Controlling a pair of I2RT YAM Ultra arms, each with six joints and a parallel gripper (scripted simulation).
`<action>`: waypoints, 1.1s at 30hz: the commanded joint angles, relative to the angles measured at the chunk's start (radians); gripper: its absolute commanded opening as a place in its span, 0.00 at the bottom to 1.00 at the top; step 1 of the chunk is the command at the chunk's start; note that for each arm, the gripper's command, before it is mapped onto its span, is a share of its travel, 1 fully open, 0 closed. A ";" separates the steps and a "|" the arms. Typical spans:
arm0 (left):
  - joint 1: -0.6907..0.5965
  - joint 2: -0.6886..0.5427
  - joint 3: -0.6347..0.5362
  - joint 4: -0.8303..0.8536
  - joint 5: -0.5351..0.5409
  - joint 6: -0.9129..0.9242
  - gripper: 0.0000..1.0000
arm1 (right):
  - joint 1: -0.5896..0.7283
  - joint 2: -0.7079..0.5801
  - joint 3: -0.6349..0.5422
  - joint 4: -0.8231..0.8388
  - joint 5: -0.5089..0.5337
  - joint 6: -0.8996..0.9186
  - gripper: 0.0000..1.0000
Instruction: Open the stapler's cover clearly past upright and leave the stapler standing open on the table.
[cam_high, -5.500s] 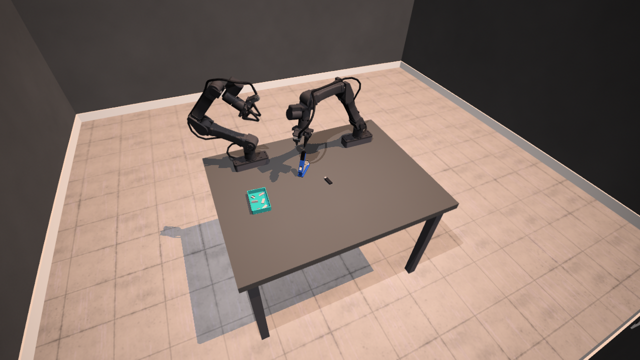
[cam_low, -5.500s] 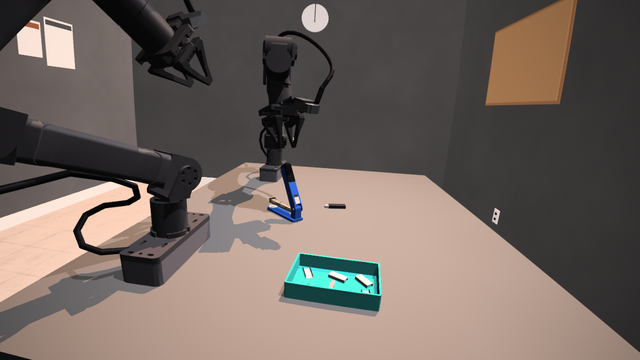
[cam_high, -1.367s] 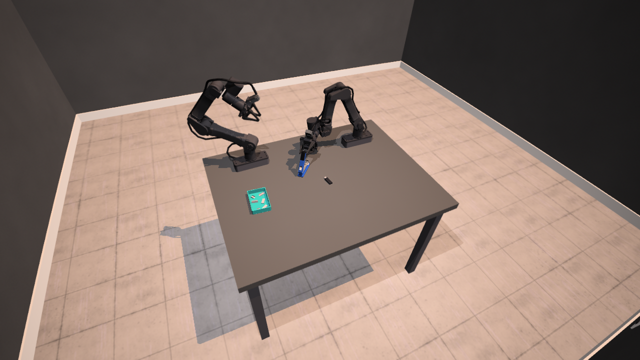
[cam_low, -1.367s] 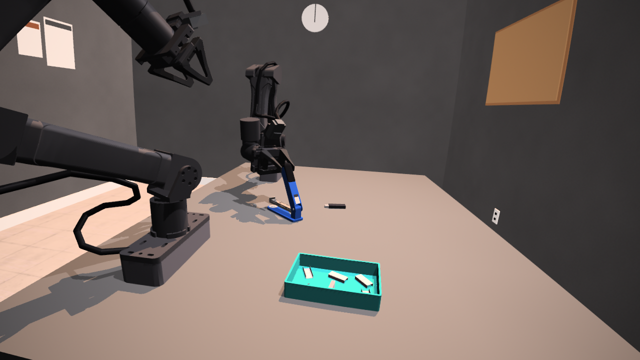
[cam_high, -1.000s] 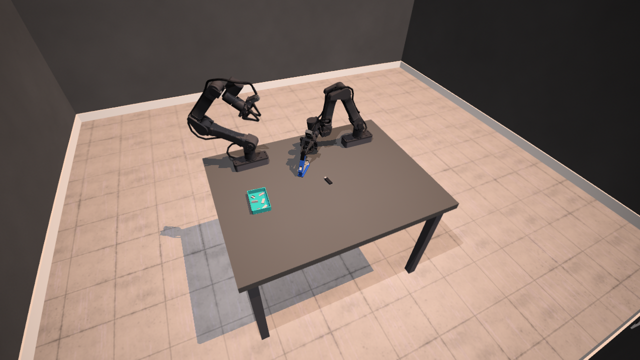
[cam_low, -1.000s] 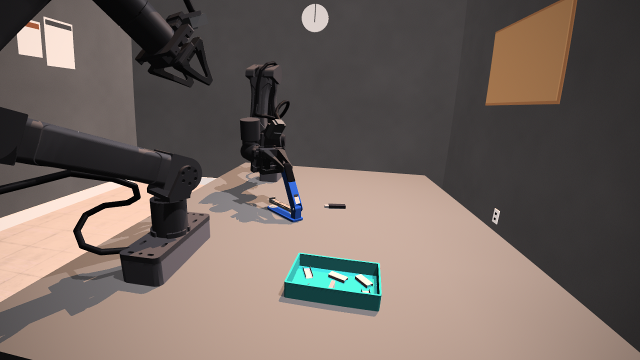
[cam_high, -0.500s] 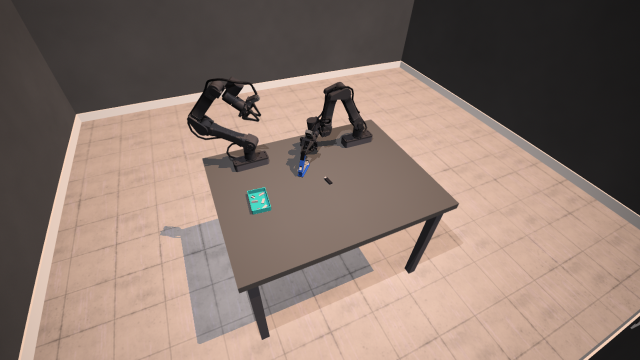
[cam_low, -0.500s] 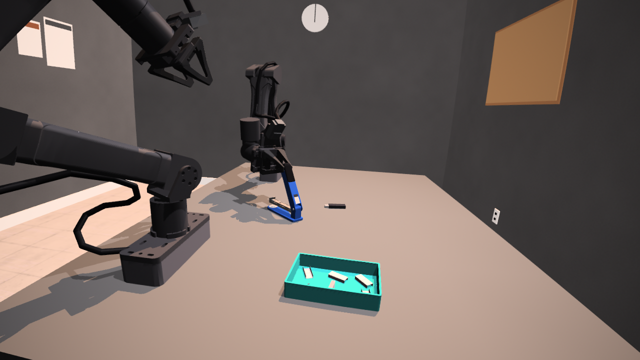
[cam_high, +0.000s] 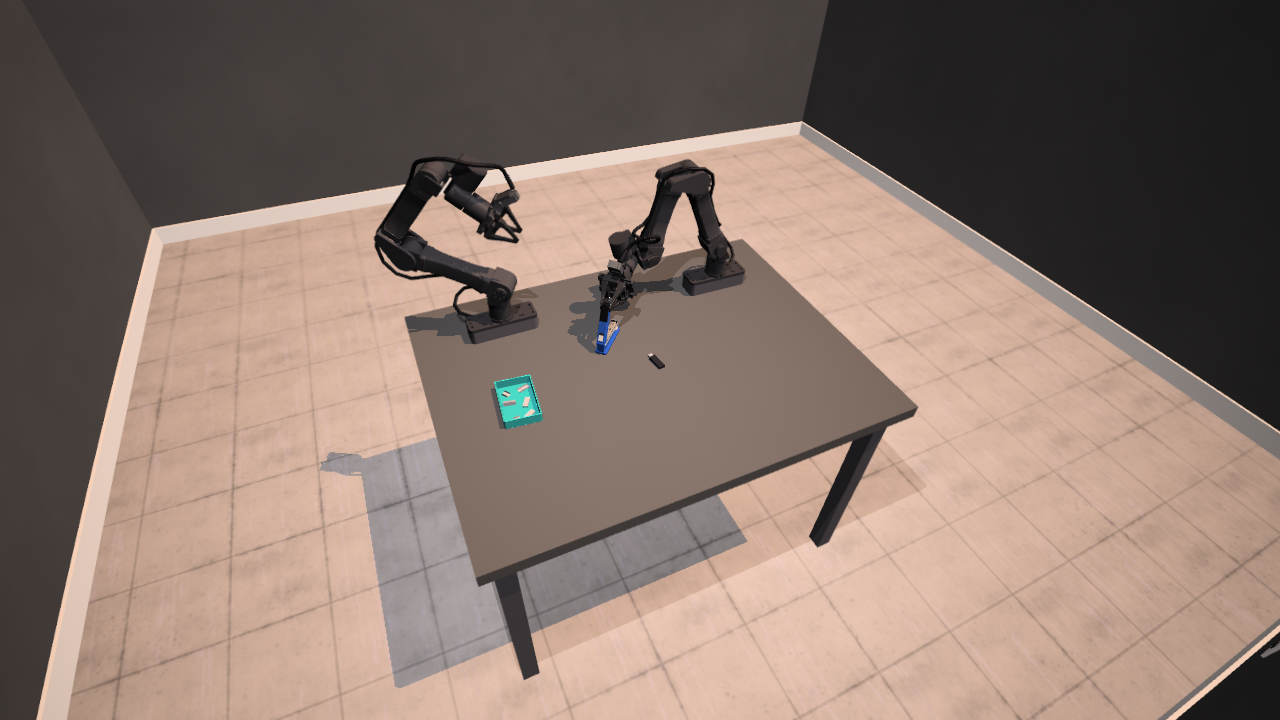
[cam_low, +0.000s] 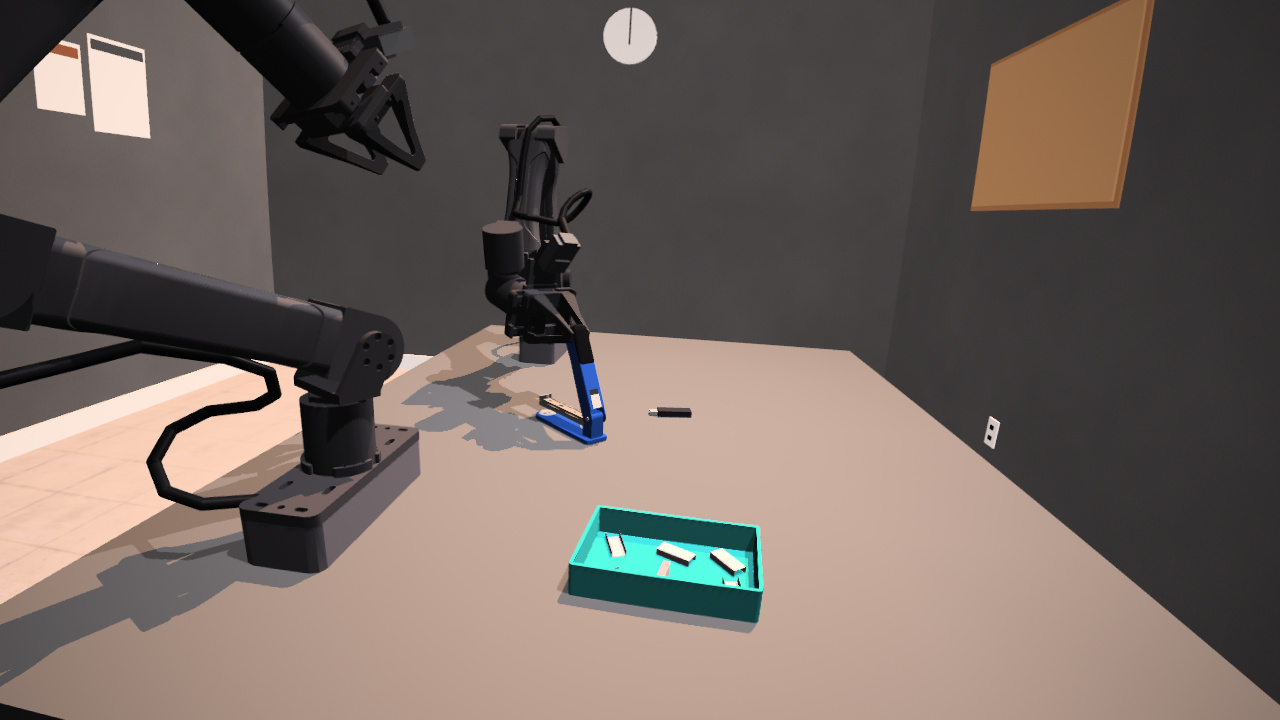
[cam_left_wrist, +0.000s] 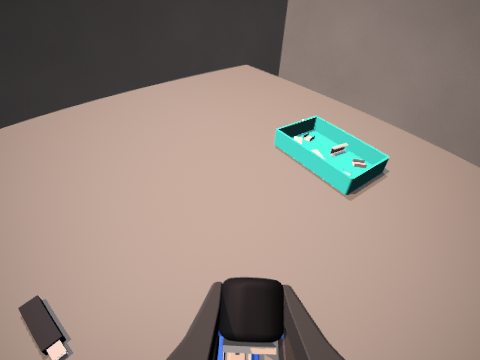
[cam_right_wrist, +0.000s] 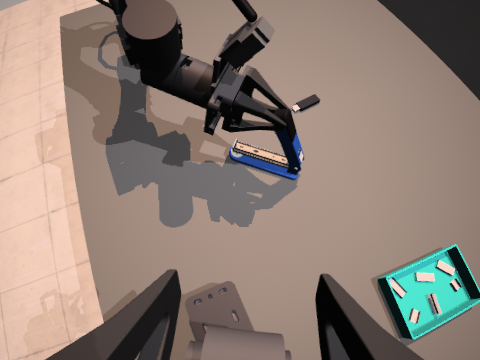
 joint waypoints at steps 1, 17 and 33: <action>0.020 -0.052 0.045 -0.134 0.027 -0.044 0.17 | -0.003 0.002 0.018 -0.009 -0.001 0.006 0.56; 0.069 -0.123 0.186 -0.519 0.113 -0.144 0.17 | -0.003 0.002 0.018 -0.009 -0.001 0.006 0.56; 0.117 -0.115 0.351 -0.831 0.202 -0.210 0.17 | -0.003 0.002 0.018 -0.009 -0.001 0.006 0.56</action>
